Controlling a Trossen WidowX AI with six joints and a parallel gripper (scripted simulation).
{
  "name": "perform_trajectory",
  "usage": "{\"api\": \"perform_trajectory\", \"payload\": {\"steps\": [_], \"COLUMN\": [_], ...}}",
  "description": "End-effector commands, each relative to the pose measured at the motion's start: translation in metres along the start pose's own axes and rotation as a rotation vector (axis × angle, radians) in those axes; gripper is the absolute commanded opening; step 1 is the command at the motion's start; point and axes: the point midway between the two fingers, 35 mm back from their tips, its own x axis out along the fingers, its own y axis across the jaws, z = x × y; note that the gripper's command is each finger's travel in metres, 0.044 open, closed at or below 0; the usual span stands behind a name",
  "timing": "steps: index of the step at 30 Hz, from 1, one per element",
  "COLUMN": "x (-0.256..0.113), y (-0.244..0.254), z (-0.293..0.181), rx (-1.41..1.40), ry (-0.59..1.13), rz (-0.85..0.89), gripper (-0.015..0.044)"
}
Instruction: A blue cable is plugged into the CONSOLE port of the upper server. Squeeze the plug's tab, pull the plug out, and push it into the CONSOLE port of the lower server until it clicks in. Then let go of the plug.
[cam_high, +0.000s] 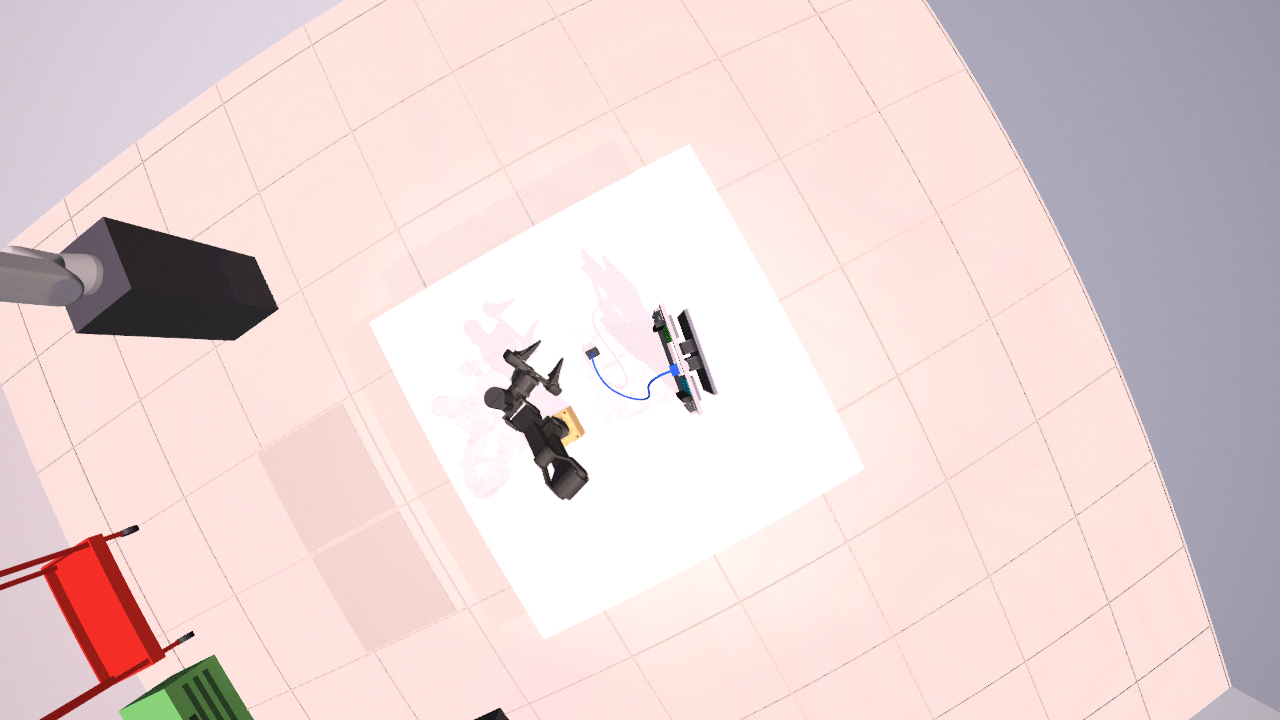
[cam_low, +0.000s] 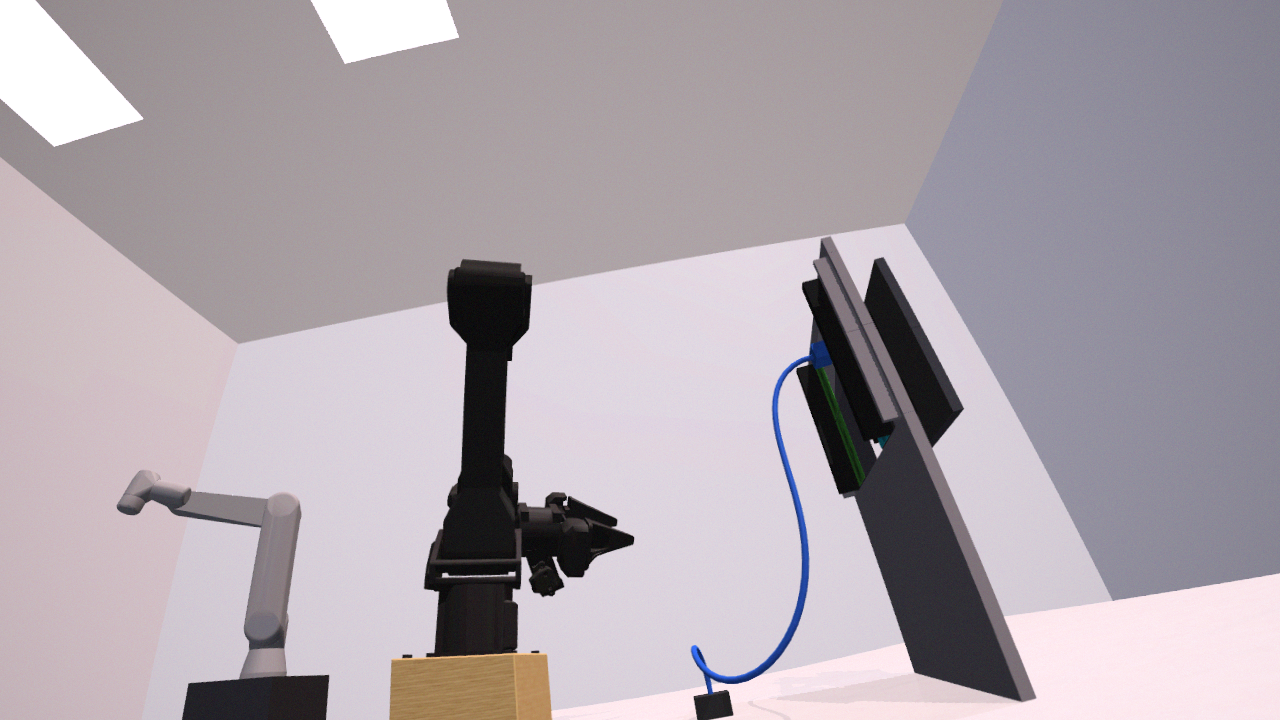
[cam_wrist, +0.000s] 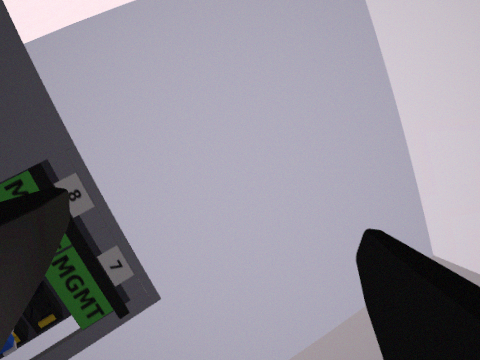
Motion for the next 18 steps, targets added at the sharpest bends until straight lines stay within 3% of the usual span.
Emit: {"api": "perform_trajectory", "payload": {"steps": [1, 6, 11, 18], "x": [0.001, 0.024, 0.045, 0.083], "y": [0.000, 0.002, 0.008, 0.029], "z": [0.000, -0.007, -0.018, -0.052], "rx": [0.005, 0.257, 0.613, 1.371], "ry": [-0.001, -0.005, 0.010, 0.081], "rz": [0.002, 0.035, 0.063, 0.088], "gripper": [0.0374, 0.0242, 0.0239, 0.0239]}}
